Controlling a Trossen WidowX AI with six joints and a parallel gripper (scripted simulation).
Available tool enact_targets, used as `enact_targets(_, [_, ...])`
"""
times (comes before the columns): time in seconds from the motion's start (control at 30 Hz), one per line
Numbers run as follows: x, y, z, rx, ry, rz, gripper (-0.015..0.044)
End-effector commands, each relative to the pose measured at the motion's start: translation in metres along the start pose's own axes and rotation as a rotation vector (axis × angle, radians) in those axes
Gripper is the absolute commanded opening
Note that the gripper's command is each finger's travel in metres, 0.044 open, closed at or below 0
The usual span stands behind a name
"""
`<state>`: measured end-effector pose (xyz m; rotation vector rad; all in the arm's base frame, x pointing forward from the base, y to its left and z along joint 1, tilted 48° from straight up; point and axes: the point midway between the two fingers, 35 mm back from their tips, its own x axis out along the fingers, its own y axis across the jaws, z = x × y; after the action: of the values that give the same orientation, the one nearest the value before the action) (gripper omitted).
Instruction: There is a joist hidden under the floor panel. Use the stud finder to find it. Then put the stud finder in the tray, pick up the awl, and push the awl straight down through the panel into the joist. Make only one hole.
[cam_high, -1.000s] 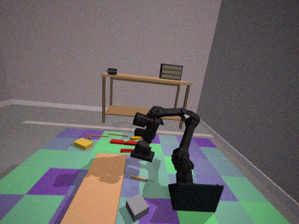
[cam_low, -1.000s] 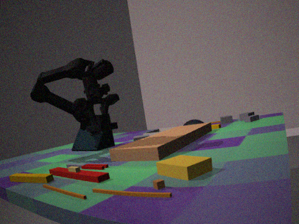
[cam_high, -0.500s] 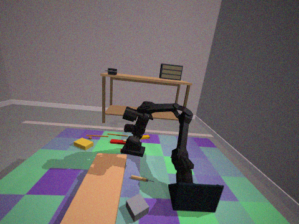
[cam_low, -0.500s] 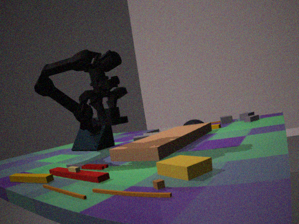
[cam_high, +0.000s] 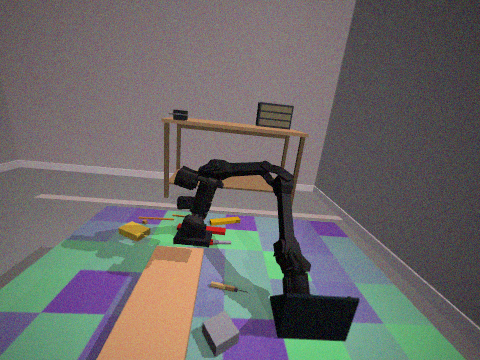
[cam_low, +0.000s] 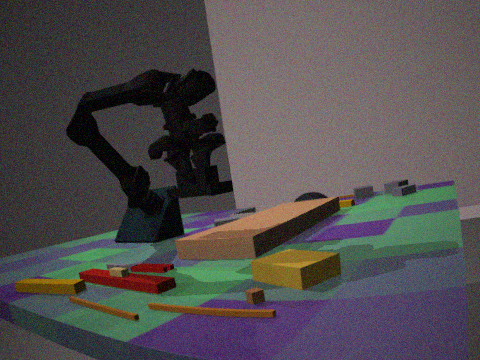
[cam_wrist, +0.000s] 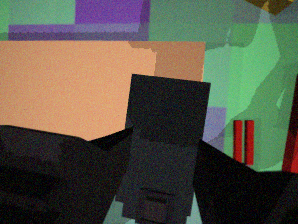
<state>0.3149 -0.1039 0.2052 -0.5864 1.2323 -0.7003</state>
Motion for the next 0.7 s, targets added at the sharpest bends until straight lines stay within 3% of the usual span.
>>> enact_targets(0.0, [0.005,0.000,0.022,-0.035,-0.012,0.012,0.0000])
enact_targets(0.17, [0.014,-0.001,0.042,-0.073,-0.019,0.019,0.0000])
enact_targets(0.67, [0.028,-0.001,0.041,-0.073,-0.018,0.020,0.0000])
